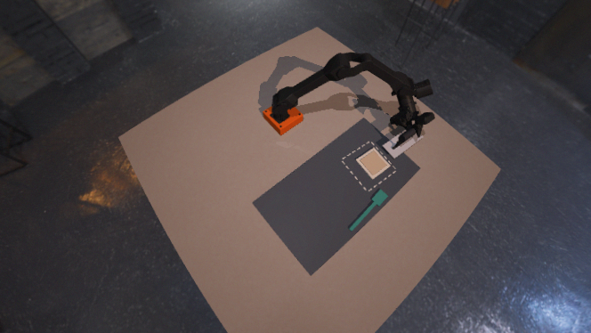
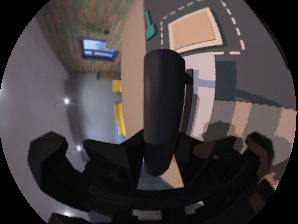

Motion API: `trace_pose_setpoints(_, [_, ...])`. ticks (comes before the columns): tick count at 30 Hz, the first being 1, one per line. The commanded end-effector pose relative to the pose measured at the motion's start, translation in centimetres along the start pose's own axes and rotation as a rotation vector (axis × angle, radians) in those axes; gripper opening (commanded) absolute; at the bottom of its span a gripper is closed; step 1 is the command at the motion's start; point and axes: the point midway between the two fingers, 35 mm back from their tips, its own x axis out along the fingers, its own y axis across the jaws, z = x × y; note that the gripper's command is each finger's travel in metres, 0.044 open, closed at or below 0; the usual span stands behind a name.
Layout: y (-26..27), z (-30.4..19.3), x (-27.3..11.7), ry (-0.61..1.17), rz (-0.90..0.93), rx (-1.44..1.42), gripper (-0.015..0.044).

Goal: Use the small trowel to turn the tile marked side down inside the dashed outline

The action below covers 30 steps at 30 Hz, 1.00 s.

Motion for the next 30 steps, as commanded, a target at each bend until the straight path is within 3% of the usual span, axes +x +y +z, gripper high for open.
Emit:
trace_pose_setpoints(1, [1.0,-0.9,-0.7,-0.001,0.013,0.01,0.0])
trace_pose_setpoints(7, [2.0,0.3,-0.1,-0.023,0.014,0.027,0.0])
trace_pose_setpoints(19, [6.9,13.0,5.1,-0.202,0.022,0.166,0.0])
trace_pose_setpoints(30, [9.1,25.7,7.4,-0.366,0.028,0.294,0.0])
